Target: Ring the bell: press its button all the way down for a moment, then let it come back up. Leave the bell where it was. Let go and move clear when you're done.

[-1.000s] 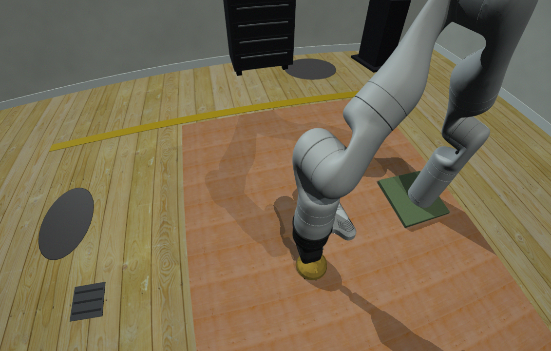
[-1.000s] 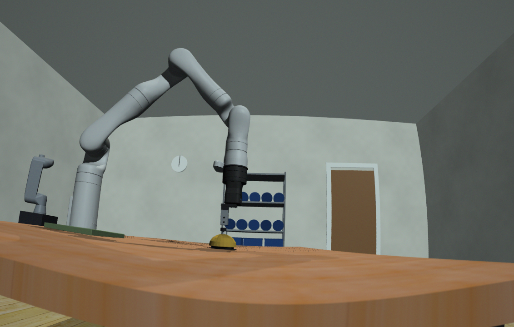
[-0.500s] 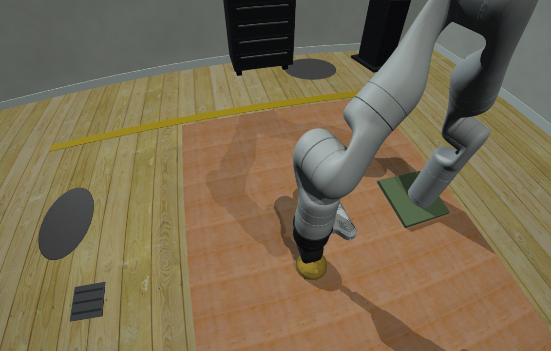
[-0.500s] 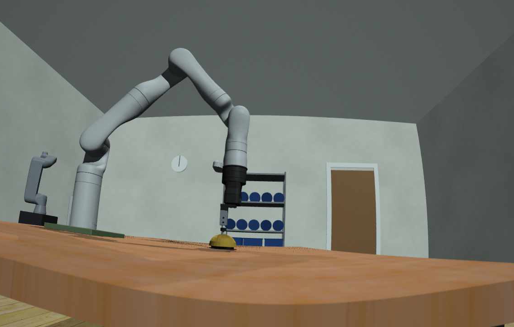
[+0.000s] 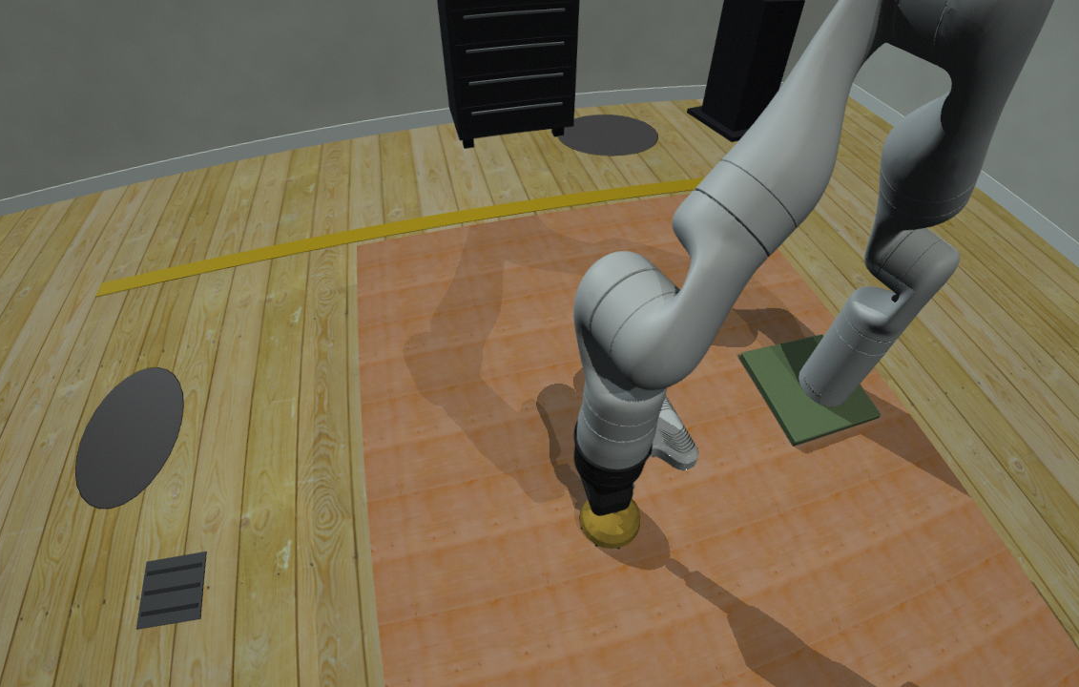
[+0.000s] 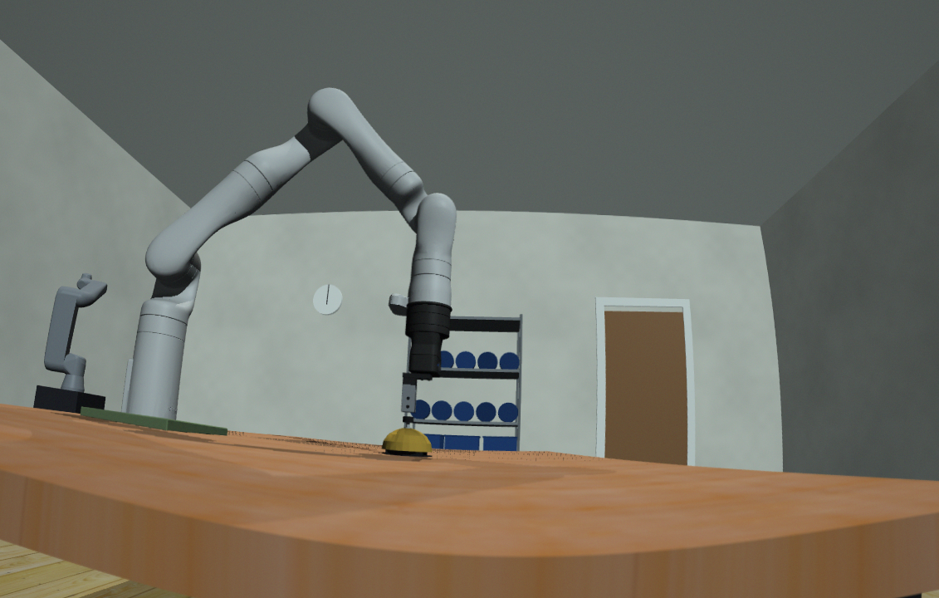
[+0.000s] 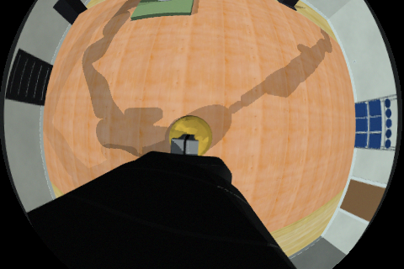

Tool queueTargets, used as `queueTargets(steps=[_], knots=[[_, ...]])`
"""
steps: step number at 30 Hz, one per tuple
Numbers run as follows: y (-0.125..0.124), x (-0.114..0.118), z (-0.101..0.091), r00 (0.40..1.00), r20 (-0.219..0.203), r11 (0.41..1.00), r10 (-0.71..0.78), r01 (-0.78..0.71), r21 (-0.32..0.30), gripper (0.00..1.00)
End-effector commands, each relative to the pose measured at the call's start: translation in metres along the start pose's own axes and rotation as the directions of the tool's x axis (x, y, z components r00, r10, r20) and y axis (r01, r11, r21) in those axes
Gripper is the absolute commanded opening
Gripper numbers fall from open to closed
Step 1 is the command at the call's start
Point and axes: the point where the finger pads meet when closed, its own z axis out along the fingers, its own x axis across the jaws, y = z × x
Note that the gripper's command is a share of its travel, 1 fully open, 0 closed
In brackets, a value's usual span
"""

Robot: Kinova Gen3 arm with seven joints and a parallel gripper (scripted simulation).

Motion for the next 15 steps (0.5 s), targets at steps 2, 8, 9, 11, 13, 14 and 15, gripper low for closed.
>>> queueTargets(steps=[2,8,9,11,13,14,15], knots=[[0.0007,-0.0001,0.0004,1.000,0.001,1.000,-0.002,0.002,-0.006,0.17],[0.0007,-0.0001,0.0004,1.000,0.001,1.000,-0.002,0.002,-0.006,0.17],[0.0008,-0.0001,0.0004,1.000,0.001,1.000,-0.002,0.002,-0.006,0.17],[0.0013,-0.0001,0.0014,1.000,0.001,1.000,-0.002,0.002,-0.007,0.17],[0.0013,-0.0001,0.0030,1.000,0.001,1.000,-0.002,0.002,-0.007,0.17],[0.0013,-0.0001,0.0030,1.000,0.001,1.000,-0.002,0.002,-0.007,0.17],[0.0013,-0.0001,0.0030,1.000,0.001,1.000,-0.002,0.002,-0.007,0.17]])
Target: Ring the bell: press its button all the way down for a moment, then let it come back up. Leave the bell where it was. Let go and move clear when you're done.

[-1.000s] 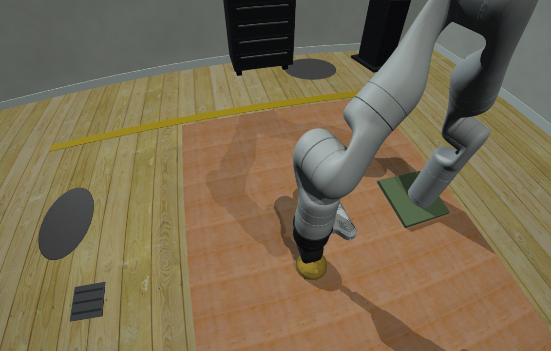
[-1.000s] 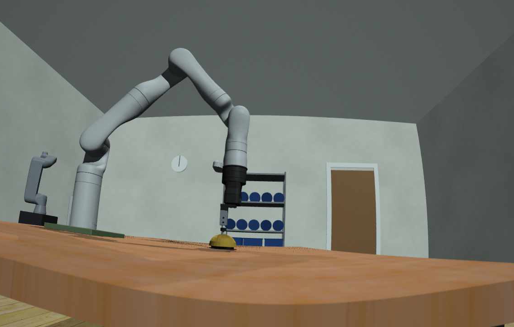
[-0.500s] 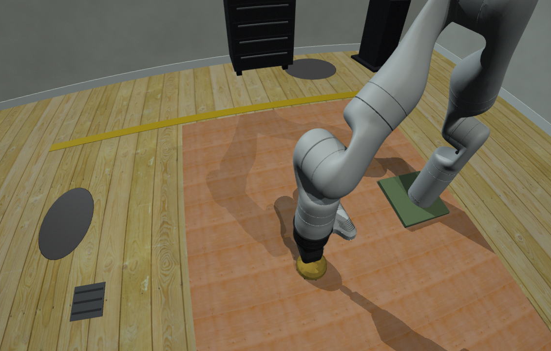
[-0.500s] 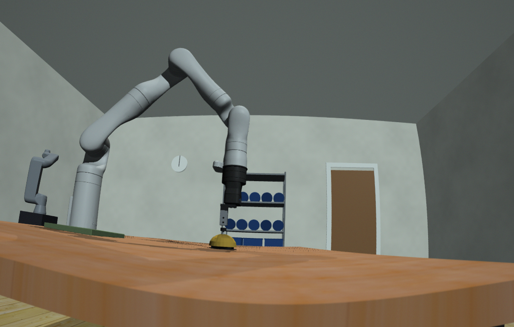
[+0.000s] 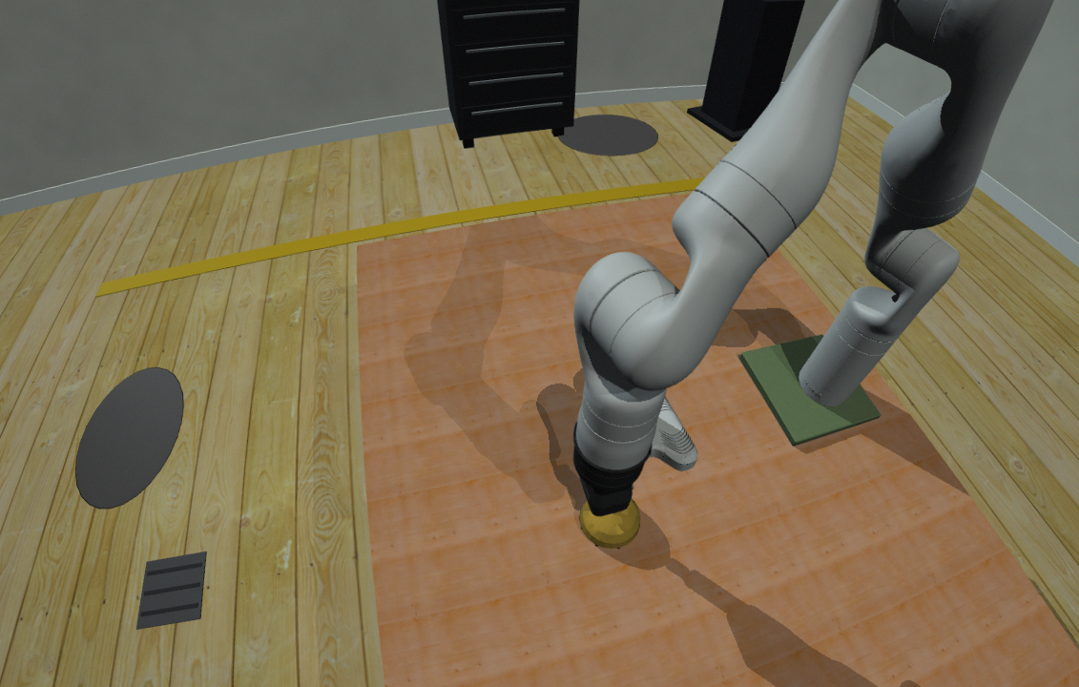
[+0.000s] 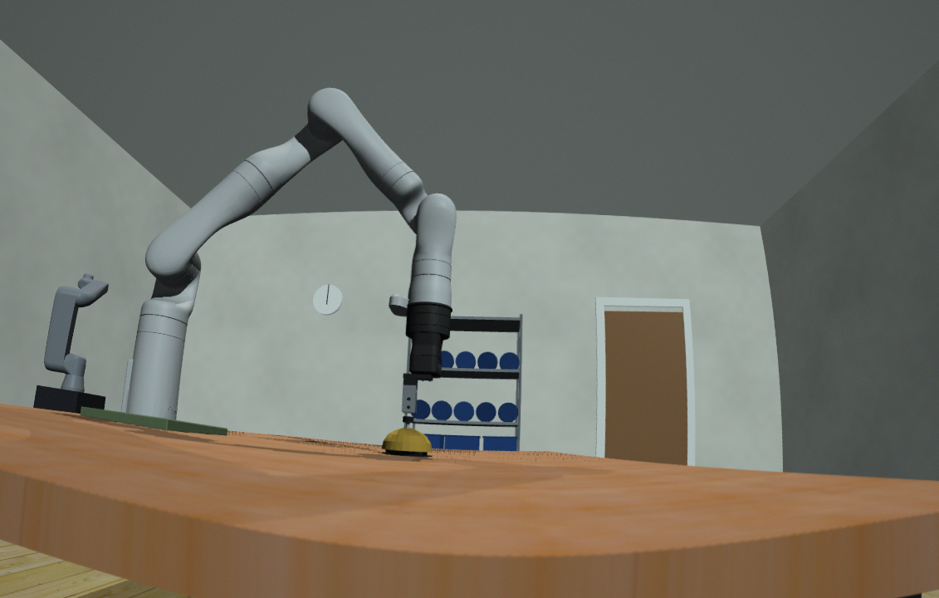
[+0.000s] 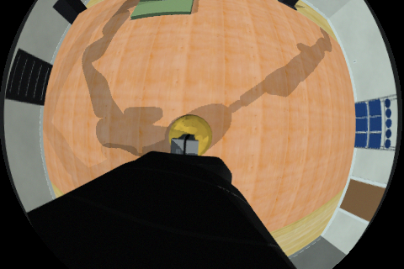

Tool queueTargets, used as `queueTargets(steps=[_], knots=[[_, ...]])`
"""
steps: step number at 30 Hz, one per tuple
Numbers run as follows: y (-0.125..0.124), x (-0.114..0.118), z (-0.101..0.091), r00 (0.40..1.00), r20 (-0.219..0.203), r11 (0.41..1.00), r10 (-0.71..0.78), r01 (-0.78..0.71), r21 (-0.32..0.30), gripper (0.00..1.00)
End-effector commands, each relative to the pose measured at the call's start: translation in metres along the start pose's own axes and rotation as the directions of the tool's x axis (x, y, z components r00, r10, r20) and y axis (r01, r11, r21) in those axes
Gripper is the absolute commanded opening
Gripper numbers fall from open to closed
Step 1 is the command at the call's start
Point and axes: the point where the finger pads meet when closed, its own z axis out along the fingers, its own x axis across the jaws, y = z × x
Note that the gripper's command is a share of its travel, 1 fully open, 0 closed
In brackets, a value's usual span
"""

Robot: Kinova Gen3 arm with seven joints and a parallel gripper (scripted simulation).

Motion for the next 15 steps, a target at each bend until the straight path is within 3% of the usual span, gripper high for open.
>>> queueTargets(steps=[1,15], knots=[[0.0001,-0.0004,0.0031,1.000,0.002,1.000,-0.002,0.002,-0.003,0.17],[-0.0011,-0.0006,0.0098,1.000,0.003,1.000,-0.002,0.002,0.001,0.17]])
